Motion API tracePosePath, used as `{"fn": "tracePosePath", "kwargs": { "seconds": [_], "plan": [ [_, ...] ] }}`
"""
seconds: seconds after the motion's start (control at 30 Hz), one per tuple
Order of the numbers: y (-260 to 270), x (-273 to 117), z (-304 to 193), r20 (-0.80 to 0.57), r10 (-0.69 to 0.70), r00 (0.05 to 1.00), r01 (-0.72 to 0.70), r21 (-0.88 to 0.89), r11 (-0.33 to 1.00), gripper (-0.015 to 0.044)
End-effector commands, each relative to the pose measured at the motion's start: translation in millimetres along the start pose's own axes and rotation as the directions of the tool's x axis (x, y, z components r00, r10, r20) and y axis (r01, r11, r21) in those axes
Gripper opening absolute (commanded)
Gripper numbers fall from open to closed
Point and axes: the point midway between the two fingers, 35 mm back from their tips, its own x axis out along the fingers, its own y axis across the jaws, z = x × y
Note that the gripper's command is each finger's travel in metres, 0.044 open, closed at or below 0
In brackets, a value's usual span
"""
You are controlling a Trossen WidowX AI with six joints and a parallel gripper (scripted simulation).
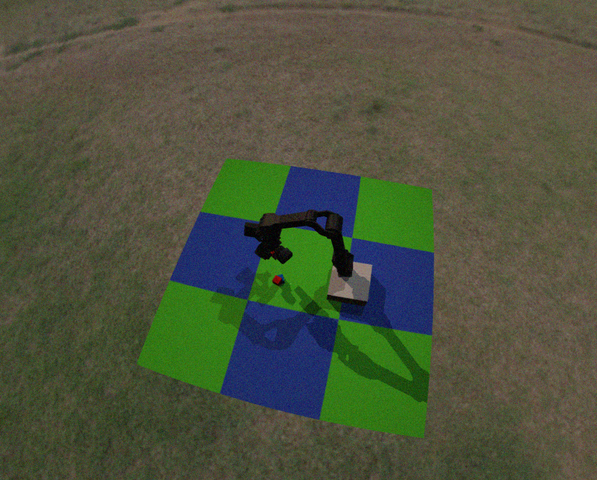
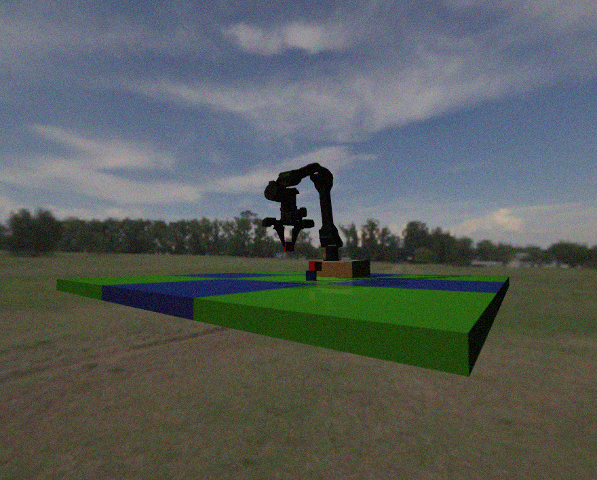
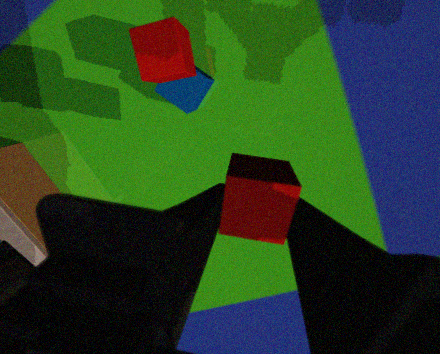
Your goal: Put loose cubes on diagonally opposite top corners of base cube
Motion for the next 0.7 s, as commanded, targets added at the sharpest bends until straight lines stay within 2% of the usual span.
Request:
{"fn": "tracePosePath", "kwargs": {
  "seconds": [0.0,0.67],
  "plan": [
    [12.2,1.0,6.6,0.000,-0.002,1.000,0.002,-0.064,0.998,0.0105],
    [65.5,7.8,30.5,0.002,0.002,1.000,-0.001,-0.329,0.944,0.0105]
  ]
}}
